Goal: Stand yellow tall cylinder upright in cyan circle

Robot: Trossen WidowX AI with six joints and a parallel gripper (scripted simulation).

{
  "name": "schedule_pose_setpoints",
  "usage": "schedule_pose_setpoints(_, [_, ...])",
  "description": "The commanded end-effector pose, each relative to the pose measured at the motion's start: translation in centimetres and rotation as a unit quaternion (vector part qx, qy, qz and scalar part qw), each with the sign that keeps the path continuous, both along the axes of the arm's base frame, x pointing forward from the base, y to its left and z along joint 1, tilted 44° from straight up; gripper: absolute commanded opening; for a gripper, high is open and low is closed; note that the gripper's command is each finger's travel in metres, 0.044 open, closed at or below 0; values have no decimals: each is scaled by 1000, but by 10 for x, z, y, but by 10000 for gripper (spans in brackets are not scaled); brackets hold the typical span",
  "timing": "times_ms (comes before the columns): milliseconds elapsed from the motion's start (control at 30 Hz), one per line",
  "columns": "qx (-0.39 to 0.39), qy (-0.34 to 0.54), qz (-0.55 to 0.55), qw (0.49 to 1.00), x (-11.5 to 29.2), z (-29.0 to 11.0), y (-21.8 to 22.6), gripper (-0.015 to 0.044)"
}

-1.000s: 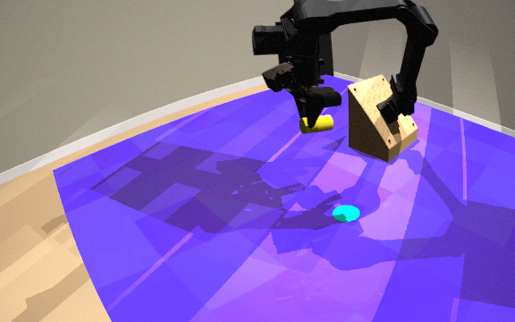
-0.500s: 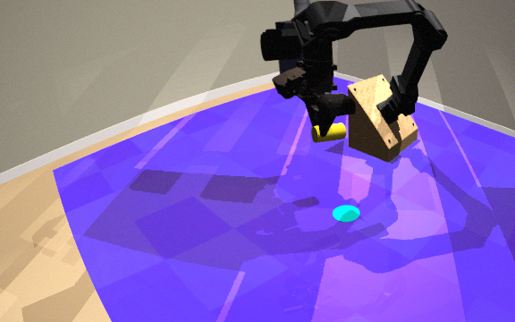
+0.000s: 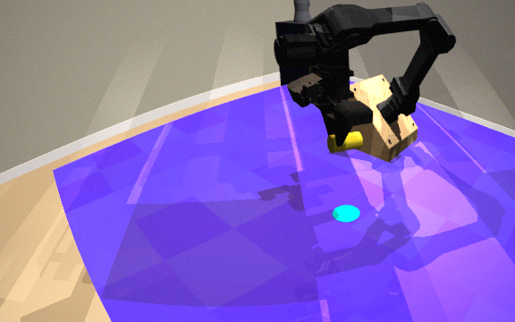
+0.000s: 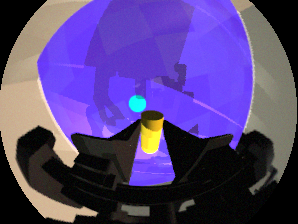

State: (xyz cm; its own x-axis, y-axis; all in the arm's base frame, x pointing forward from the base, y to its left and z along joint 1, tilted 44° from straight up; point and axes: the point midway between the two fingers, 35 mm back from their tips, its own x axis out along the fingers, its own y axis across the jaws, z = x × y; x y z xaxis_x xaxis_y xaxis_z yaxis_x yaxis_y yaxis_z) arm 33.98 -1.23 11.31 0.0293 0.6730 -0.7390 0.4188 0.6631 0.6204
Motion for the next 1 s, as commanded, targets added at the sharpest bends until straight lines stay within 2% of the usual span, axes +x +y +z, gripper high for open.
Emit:
schedule_pose_setpoints(0, [4,-2,-1,1000,2,12,11,105])
schedule_pose_setpoints(300, [11,3,-3,1000,3,26,28,105])
schedule_pose_setpoints(967, [-49,-12,3,999,0,12,33,105])
